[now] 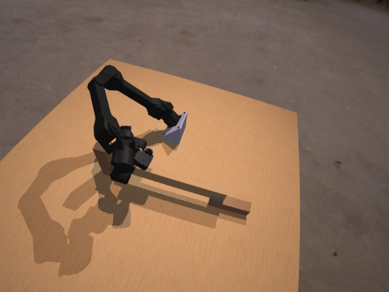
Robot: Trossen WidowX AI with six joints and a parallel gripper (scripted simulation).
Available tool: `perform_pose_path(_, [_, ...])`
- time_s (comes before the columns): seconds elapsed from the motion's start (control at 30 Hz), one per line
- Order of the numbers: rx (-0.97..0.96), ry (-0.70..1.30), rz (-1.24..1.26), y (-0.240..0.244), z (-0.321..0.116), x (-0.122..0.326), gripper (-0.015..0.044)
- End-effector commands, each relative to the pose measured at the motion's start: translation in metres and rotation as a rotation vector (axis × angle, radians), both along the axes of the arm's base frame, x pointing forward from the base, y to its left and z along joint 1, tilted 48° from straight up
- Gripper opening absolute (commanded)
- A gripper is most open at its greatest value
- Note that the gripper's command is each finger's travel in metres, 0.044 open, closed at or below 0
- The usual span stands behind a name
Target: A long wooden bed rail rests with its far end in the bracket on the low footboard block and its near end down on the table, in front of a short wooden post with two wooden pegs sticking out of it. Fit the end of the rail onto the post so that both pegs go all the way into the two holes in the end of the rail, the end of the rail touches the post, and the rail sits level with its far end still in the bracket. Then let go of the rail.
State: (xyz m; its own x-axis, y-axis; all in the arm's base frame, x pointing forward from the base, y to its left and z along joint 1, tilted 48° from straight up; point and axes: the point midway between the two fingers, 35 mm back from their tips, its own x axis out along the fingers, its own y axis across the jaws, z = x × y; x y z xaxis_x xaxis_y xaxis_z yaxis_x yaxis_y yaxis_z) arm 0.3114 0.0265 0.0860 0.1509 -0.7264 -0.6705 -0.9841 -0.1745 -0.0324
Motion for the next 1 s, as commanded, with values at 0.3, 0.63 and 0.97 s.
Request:
perform_pose_path(0.3, [0.000, 0.001, 0.005, -0.0017, 0.0052, 0.0004, 0.0000])
perform_pose_path(0.63, [0.000, 0.001, 0.005, -0.0040, 0.0074, 0.0008, 0.0000])
perform_pose_path(0.97, [0.000, 0.001, 0.005, -0.0061, 0.0094, 0.0012, 0.0000])
